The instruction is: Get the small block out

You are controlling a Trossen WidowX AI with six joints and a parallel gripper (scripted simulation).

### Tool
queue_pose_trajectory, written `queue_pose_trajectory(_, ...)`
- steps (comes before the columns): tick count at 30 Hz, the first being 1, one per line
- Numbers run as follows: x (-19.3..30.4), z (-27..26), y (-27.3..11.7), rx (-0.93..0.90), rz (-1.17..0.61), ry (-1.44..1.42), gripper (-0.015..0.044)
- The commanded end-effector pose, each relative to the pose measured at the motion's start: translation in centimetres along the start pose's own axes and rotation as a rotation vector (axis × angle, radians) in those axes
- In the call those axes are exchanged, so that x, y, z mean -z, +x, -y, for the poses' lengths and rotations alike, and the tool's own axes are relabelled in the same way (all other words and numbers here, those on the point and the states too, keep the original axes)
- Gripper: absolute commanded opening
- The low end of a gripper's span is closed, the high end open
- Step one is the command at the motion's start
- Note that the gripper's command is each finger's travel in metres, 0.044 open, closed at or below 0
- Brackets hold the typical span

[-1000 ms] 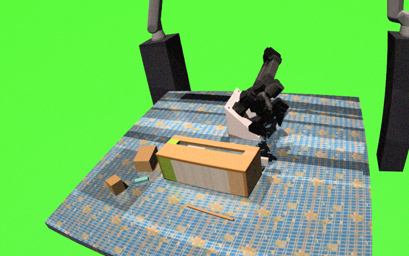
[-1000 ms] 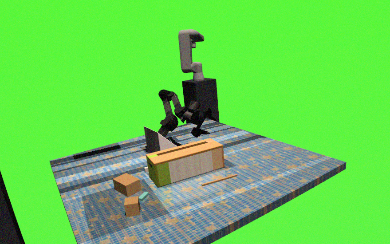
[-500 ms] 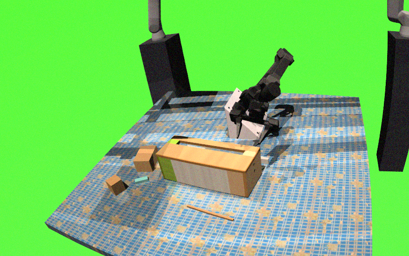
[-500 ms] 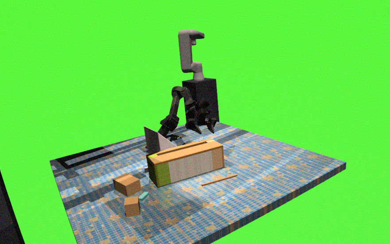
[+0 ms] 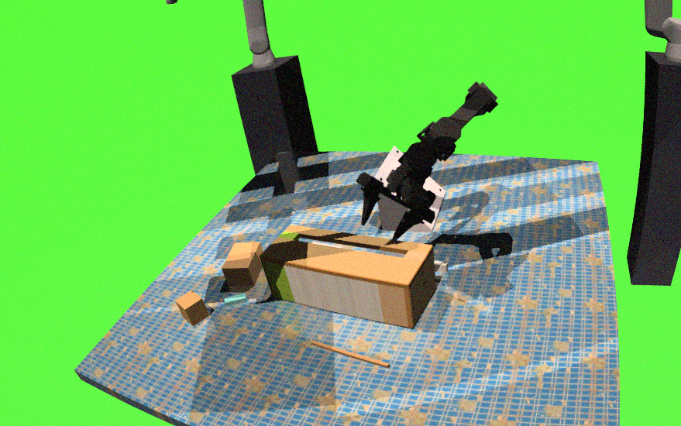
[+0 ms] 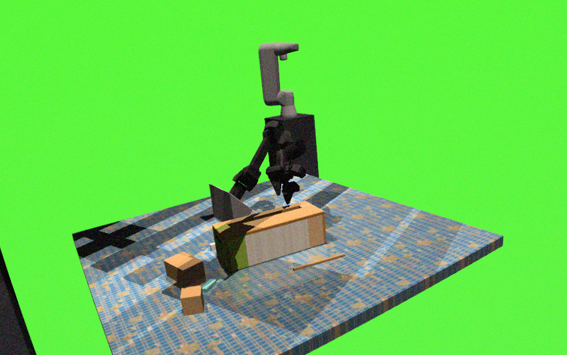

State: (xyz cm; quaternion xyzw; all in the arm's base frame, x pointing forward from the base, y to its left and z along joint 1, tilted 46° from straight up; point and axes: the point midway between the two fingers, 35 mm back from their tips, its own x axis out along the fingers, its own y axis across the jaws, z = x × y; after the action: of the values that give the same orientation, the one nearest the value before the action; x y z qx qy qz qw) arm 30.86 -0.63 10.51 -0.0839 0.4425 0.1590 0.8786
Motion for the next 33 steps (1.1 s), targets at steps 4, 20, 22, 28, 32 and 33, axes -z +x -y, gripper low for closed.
queue_pose_trajectory(4, 3.9, 1.4, 0.6, -0.467, -0.250, -0.686, 0.0400)
queue_pose_trajectory(20, 4.5, 1.1, 0.3, -0.656, -0.206, -0.917, 0.0400)
queue_pose_trajectory(22, 4.5, 1.1, 0.3, -0.656, -0.206, -0.917, 0.0400)
queue_pose_trajectory(28, 4.5, 0.9, 0.5, -0.655, -0.206, -0.918, 0.0400)
queue_pose_trajectory(32, 4.6, 0.5, 1.0, -0.655, -0.206, -0.918, 0.0400)
queue_pose_trajectory(33, 4.6, 0.4, 1.1, -0.655, -0.206, -0.918, 0.0400)
